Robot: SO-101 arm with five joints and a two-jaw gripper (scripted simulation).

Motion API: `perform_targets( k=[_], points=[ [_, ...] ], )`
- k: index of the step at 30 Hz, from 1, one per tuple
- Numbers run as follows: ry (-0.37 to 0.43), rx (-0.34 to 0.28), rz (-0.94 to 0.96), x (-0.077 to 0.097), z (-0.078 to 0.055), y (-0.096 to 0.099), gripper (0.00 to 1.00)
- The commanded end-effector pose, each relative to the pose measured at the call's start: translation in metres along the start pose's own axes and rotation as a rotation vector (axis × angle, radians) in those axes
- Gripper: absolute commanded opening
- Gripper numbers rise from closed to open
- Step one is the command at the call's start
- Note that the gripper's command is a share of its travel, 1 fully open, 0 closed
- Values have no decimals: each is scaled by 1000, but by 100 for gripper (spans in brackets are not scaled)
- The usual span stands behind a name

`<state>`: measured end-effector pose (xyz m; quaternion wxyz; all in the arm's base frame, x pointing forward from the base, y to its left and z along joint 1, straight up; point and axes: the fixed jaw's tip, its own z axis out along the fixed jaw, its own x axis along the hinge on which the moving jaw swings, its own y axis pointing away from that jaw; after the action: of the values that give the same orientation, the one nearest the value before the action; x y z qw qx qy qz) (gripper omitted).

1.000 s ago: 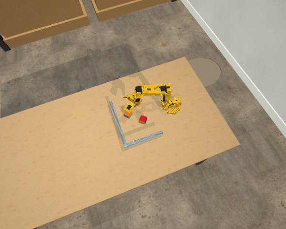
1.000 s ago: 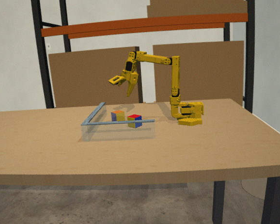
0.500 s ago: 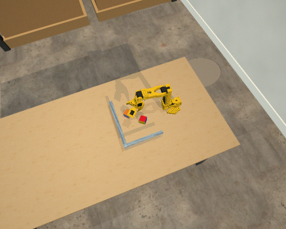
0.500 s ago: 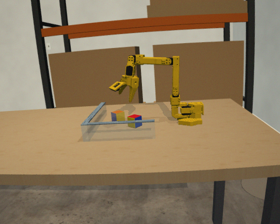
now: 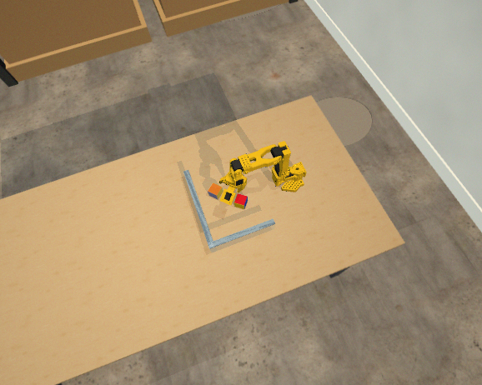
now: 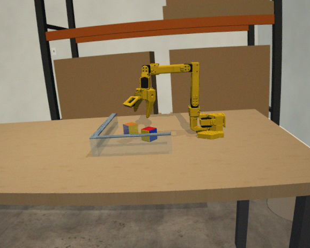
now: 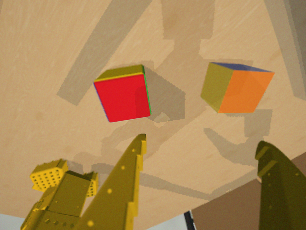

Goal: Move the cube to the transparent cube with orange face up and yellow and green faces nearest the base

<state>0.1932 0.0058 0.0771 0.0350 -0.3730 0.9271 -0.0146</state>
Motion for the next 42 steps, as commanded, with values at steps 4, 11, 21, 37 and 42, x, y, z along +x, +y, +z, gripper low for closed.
perform_targets(
  k=[4,11,21,37,42],
  points=[
    [-50,38,-27,-8,-9,6,42],
    [-32,18,-45,-9,-5,13,40],
    [-2,-12,-76,-8,1,25,38],
    [28,-39,-105,-7,6,36,36],
    [36,-45,-111,-7,7,38,36]
  ],
)
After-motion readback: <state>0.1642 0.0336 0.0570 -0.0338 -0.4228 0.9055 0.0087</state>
